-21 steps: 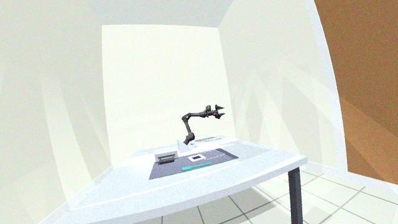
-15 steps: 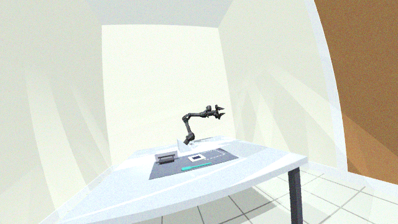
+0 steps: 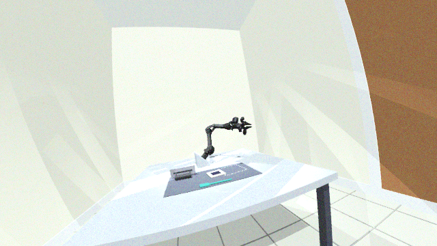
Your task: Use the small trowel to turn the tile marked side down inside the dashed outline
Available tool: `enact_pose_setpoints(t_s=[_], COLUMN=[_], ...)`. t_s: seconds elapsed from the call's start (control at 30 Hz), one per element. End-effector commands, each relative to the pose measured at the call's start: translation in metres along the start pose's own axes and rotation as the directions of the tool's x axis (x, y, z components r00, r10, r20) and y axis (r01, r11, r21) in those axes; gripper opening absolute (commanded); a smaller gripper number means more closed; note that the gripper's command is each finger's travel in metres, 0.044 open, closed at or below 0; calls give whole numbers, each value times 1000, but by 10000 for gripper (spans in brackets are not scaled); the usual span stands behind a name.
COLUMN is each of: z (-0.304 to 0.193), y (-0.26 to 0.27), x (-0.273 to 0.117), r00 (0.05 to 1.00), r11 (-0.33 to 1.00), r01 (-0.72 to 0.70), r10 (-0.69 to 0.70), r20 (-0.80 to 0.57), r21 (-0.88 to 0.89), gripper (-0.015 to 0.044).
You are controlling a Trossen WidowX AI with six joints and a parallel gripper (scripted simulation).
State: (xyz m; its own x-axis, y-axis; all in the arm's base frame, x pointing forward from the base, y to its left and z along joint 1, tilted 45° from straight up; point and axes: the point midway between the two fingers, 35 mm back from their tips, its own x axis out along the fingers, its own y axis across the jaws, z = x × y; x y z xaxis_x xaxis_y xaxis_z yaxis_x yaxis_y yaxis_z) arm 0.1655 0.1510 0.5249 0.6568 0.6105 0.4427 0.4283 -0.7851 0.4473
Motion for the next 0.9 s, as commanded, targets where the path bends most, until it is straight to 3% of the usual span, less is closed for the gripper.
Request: enact_pose_setpoints(t_s=[0.0, 0.27, 0.43, 0.87], z=[30, 81, 107, 181], y=[1, 10, 36, 60], x=[20, 41, 43, 52], r00=[994, 960, 929, 815], r11=[998, 986, 983, 965], r01=[16, 56, -25, 39], r10=[-9, -11, 91, 120], r20=[112, 281, 359, 566], r21=[-66, -155, -183, -260], gripper=[100, 100, 100, 100])
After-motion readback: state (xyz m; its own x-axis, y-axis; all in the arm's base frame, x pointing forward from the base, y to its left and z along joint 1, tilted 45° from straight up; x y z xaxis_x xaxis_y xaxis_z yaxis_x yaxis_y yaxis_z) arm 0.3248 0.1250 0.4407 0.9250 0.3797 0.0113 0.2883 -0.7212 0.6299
